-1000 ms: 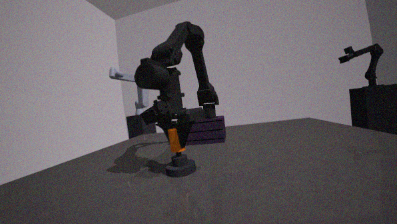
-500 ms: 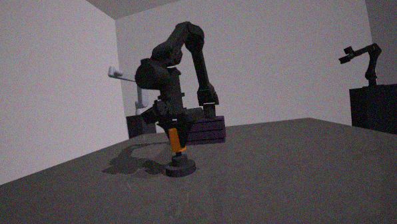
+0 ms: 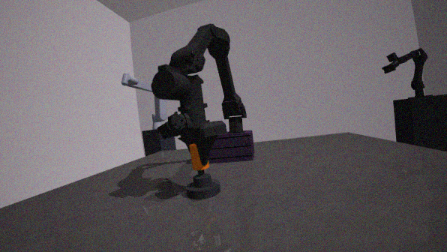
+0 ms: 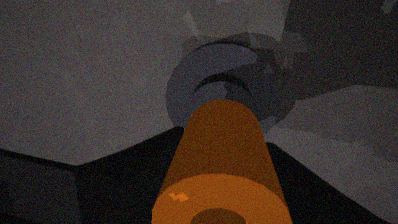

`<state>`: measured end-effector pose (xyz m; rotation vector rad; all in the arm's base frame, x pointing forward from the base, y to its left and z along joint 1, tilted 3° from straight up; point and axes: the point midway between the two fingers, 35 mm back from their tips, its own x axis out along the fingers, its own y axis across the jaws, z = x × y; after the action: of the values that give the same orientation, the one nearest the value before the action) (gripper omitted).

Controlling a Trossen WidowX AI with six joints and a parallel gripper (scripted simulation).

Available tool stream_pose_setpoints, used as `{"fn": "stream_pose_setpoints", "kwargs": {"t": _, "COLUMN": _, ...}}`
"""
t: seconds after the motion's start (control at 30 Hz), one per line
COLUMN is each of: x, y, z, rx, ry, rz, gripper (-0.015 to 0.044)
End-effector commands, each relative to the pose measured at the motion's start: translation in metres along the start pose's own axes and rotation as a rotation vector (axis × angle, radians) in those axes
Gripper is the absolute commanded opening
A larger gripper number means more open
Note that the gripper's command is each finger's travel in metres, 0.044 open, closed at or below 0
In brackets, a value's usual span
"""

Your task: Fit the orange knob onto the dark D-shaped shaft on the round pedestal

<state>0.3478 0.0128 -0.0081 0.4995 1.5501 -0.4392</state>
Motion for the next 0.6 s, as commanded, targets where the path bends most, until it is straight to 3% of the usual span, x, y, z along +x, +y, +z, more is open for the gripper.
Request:
{"fn": "stream_pose_setpoints", "kwargs": {"t": 0.0, "x": -0.0031, "y": 0.0035, "z": 0.0056, "rx": 0.006, "ry": -0.012, "rz": 0.005, "gripper": 0.0}}
{"fn": "stream_pose_setpoints", "kwargs": {"t": 0.57, "x": 0.0027, "y": 0.004, "z": 0.0061, "rx": 0.006, "ry": -0.012, "rz": 0.005, "gripper": 0.0}}
